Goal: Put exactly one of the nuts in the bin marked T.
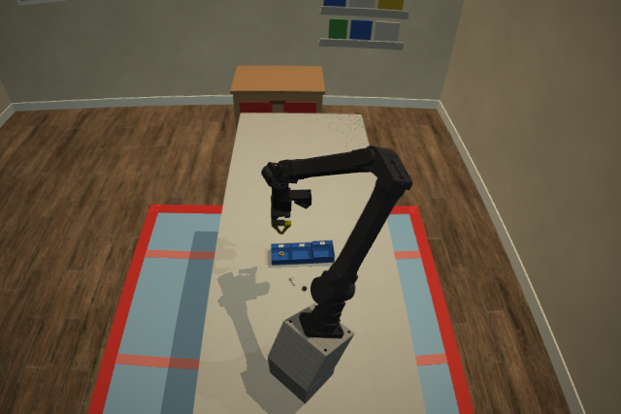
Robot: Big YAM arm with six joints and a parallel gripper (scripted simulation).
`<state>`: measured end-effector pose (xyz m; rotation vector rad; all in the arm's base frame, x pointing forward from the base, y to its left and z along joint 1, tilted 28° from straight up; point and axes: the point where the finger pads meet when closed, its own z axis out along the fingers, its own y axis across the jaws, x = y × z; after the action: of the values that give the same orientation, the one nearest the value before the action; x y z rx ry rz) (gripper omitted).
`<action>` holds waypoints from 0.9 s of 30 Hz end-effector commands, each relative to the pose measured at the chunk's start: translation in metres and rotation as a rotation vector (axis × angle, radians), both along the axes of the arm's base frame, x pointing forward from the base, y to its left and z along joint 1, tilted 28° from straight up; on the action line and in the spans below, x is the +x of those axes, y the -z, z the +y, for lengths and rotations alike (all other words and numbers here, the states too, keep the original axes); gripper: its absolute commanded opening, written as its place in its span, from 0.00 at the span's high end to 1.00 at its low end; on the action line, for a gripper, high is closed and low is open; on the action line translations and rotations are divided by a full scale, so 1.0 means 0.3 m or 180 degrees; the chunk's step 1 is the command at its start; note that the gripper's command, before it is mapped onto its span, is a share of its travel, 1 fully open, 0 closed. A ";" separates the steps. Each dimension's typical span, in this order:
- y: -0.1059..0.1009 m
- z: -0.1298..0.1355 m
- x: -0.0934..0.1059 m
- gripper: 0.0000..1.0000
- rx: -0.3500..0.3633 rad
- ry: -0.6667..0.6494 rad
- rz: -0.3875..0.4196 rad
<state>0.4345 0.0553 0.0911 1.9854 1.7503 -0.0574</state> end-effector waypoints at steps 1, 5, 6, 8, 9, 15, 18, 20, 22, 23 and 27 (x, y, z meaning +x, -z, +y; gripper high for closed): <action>-0.042 0.019 0.035 0.00 0.0020 -0.0009 -0.0086; -0.042 0.020 0.035 0.00 0.0020 -0.0009 -0.0087; -0.042 0.020 0.035 0.00 0.0020 -0.0009 -0.0087; -0.042 0.020 0.036 0.00 0.0020 -0.0009 -0.0087; -0.042 0.020 0.036 0.00 0.0020 -0.0009 -0.0087; -0.043 0.021 0.036 0.00 0.0020 -0.0009 -0.0087; -0.043 0.021 0.037 0.00 0.0020 -0.0009 -0.0087; -0.043 0.021 0.037 0.00 0.0020 -0.0009 -0.0087; -0.043 0.021 0.037 0.00 0.0020 -0.0009 -0.0087; -0.046 0.044 0.054 0.00 0.0020 -0.0014 -0.0080; -0.046 0.043 0.055 0.00 0.0016 -0.0023 -0.0075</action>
<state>0.4351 0.0559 0.0927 1.9875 1.7485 -0.0576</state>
